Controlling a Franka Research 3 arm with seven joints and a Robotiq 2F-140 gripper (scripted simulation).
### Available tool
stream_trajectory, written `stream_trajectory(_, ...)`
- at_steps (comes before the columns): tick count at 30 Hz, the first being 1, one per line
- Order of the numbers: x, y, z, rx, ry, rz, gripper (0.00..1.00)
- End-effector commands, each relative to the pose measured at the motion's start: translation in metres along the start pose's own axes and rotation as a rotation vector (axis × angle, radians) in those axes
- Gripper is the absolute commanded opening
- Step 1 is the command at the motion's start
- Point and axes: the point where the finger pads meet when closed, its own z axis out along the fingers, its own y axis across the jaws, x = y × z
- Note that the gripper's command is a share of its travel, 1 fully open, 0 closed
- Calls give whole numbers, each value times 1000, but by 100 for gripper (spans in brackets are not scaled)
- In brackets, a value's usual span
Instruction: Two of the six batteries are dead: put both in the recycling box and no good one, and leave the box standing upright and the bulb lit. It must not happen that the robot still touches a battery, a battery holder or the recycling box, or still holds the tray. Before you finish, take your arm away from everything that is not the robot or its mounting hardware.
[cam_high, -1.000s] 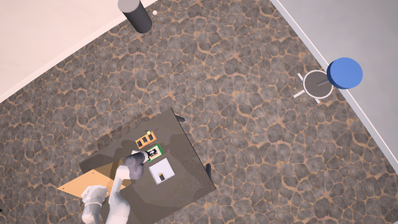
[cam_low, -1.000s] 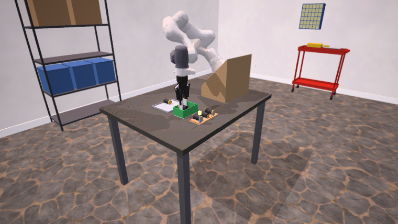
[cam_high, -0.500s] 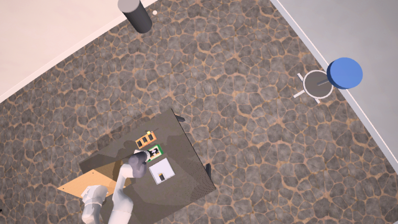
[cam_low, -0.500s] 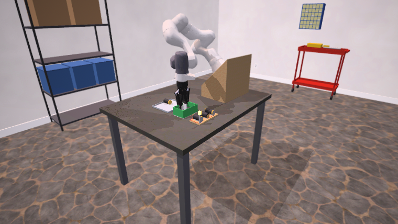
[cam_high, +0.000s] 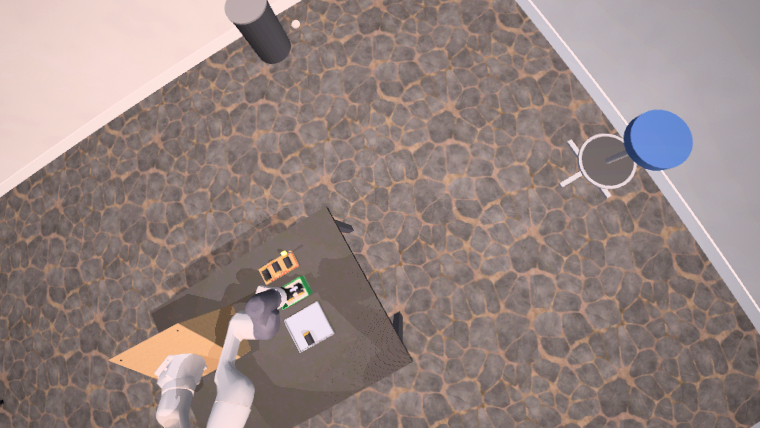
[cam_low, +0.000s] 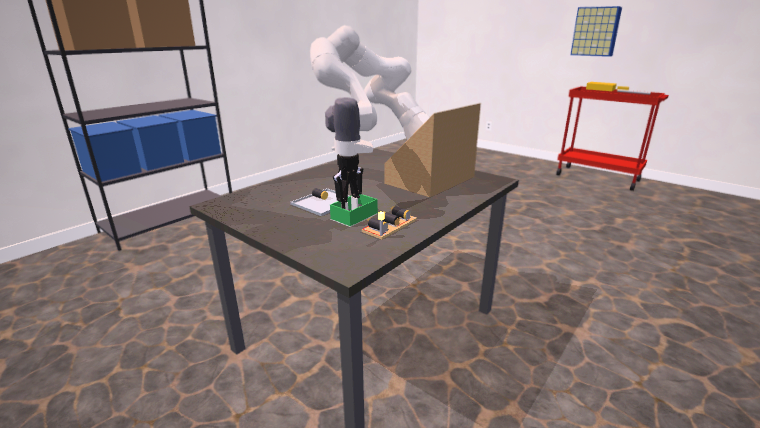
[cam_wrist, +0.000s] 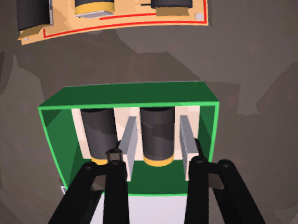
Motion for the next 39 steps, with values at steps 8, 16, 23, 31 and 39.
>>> stream_trajectory(8, 0, 2, 1, -4, 0, 3, 29)
stream_trajectory(16, 0, 2, 0, -4, 0, 3, 29)
stream_trajectory(23, 0, 2, -7, -4, 0, 3, 29)
stream_trajectory(31, 0, 2, -39, -4, 0, 3, 29)
stream_trajectory(39, 0, 1, -67, -4, 0, 3, 29)
